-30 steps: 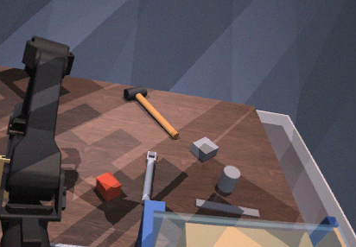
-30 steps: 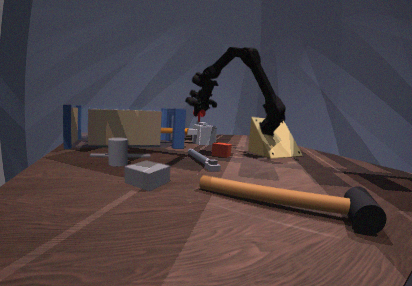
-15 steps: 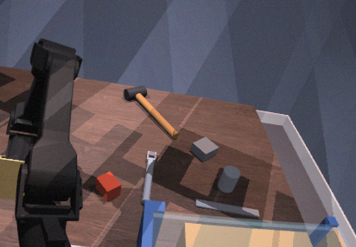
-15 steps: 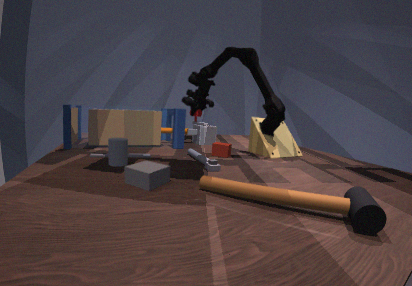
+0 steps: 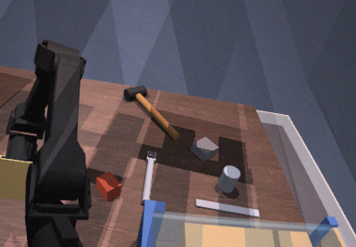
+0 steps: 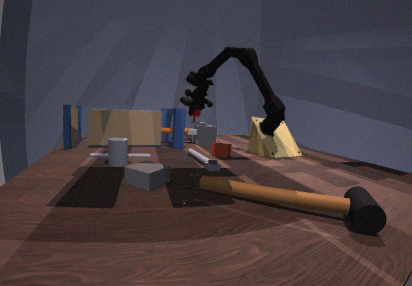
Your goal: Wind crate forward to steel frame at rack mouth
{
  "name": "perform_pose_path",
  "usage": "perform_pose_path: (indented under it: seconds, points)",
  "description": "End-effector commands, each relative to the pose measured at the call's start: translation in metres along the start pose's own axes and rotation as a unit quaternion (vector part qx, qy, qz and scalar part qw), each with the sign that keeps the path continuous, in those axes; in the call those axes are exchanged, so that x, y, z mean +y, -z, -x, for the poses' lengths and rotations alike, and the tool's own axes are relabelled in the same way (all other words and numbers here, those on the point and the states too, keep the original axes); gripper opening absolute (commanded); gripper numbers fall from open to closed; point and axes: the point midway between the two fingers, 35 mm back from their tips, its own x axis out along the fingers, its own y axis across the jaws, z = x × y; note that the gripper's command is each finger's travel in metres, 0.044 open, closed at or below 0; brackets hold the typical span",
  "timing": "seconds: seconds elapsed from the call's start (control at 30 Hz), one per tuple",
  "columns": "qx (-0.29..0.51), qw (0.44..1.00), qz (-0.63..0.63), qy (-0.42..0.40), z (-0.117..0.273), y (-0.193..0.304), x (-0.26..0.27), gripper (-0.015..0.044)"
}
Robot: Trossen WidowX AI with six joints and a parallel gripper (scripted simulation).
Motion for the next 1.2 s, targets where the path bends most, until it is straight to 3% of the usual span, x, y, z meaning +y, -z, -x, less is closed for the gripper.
perform_pose_path:
  seconds: [0.0, 1.17]
  points:
    - [0.010, 0.999, 0.017, -0.025, 0.0005, 0.0065, 0.0300, 0.0000]
    - [0.011, 0.999, 0.017, -0.026, 0.0014, 0.0081, 0.0375, 0.0000]
